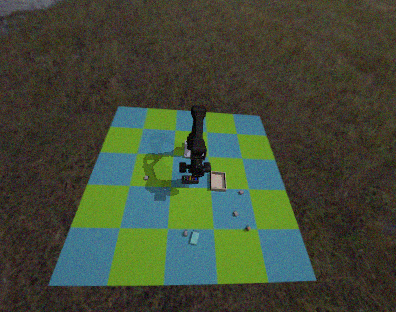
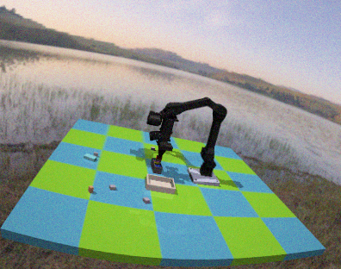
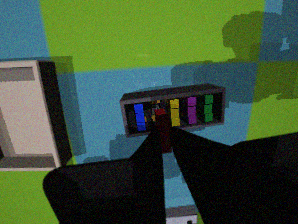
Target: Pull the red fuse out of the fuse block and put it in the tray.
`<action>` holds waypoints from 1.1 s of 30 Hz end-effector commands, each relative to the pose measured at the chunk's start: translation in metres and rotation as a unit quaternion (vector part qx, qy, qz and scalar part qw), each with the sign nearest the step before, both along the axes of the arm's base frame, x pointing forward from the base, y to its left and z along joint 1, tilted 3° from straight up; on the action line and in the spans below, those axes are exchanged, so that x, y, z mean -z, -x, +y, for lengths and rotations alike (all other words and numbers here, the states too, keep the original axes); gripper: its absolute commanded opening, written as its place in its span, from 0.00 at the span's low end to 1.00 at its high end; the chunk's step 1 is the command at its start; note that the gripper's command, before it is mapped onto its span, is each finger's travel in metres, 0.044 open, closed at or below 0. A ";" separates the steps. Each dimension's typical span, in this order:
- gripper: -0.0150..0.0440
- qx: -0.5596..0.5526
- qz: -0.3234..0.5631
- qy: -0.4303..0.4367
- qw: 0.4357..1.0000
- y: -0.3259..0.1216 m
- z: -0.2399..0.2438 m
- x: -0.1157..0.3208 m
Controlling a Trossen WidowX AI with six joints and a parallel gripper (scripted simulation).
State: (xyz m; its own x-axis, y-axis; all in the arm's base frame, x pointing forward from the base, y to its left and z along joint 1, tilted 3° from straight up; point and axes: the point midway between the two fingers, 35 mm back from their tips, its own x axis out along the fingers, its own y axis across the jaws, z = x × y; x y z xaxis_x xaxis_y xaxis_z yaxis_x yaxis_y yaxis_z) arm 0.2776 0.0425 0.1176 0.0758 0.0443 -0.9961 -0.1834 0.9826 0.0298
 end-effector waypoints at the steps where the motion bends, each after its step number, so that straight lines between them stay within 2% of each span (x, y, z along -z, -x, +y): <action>1: 0.25 -0.002 -0.001 0.002 1.000 0.001 -0.001 -0.007; 9: 0.25 -0.002 0.000 0.001 1.000 0.000 0.006 -0.012; 33: 0.25 -0.002 0.001 -0.005 1.000 0.009 0.129 -0.018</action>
